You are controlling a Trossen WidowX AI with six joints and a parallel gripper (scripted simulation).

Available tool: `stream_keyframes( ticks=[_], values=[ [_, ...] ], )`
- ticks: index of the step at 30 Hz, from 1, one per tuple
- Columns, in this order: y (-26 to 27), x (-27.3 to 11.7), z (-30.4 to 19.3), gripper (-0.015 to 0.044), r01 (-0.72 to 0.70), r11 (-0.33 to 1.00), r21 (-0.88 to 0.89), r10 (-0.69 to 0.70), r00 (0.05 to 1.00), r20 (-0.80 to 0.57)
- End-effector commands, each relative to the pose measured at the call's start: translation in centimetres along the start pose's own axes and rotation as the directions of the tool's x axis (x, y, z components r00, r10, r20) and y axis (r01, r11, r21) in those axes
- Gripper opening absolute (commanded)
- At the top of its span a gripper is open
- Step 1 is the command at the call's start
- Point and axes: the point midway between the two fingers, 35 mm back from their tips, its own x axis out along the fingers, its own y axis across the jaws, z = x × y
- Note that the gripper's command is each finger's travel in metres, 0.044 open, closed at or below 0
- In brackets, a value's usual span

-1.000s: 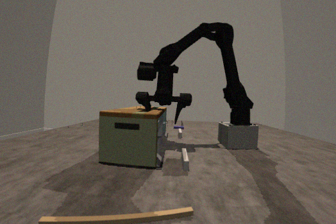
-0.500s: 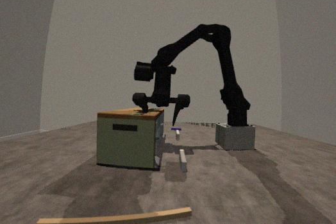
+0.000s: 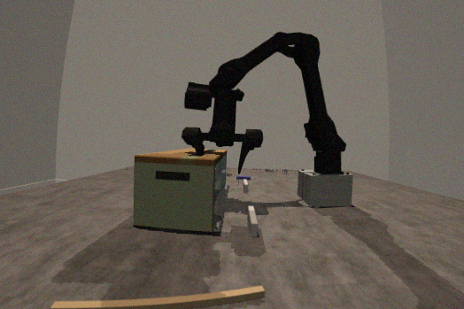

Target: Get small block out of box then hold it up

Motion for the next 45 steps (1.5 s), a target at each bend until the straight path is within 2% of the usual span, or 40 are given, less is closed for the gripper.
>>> stream_keyframes(
  ticks=[1, 41, 45],
  values=[
    [0.0, 0.4, -1.1, 0.04, 0.0, 1.0, -0.017, 0.0, 1.0, -0.015],
    [-0.1, 1.5, -4.6, 0.04, 0.0, 1.0, -0.017, 0.0, 1.0, -0.018],
    [0.1, -0.7, -5.3, 0.04, 0.001, 1.0, -0.019, -0.001, 1.0, -0.019]
  ],
)
